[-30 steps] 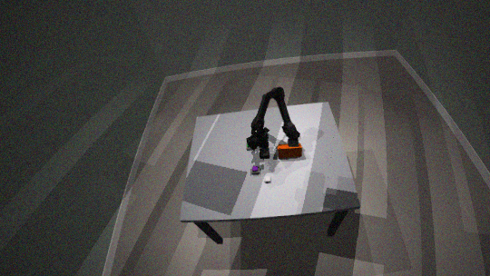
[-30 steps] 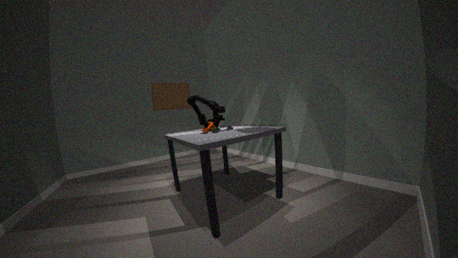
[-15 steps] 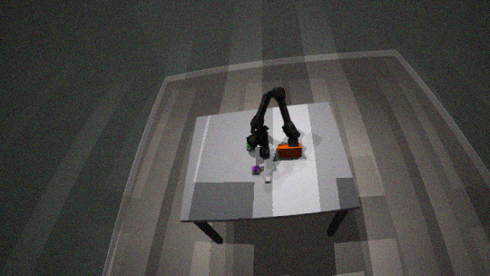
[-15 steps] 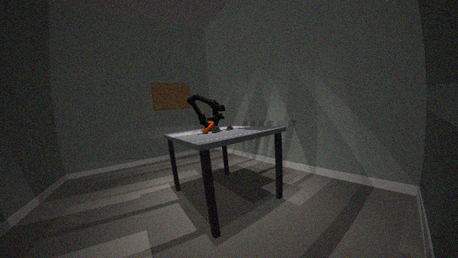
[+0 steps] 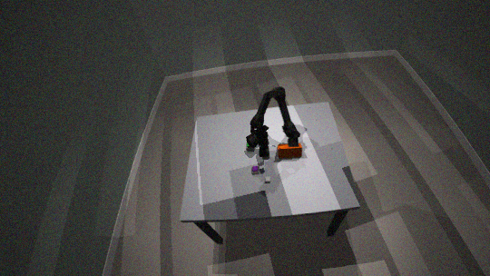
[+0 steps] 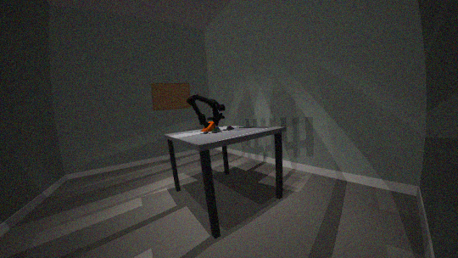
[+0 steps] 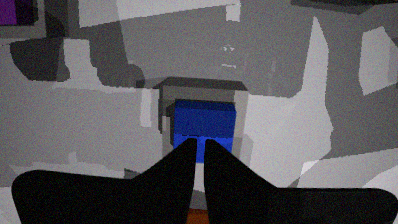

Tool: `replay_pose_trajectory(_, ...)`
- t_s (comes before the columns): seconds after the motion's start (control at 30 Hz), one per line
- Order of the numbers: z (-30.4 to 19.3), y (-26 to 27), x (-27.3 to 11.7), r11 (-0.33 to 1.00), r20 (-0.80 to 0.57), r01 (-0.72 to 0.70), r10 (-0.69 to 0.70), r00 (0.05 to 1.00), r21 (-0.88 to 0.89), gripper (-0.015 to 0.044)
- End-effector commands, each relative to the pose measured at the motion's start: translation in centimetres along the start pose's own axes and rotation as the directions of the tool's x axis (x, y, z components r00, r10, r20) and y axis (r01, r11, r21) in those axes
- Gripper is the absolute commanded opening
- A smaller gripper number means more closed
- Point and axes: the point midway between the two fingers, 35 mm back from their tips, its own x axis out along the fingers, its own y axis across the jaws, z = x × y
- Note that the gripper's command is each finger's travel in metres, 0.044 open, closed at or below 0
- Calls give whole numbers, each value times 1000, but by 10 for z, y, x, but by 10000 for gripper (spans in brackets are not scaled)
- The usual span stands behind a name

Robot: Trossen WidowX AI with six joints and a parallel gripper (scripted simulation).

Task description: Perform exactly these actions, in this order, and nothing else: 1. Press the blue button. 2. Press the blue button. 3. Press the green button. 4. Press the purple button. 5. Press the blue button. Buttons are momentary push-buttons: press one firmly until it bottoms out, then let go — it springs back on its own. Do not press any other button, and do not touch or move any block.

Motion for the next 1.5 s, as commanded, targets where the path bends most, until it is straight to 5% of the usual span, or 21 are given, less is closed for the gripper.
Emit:
replay_pose_trajectory(0.0, -1, -1, 7, 1000, -3, 6, -6, 1000, -6, 20)
replay_pose_trajectory(0.97, -2, -2, 21, 1000, -3, 7, -7, 1000, -6, 20)
replay_pose_trajectory(1.47, -1, -1, -73, 1000, -5, 4, -4, 1000, -7, 20)
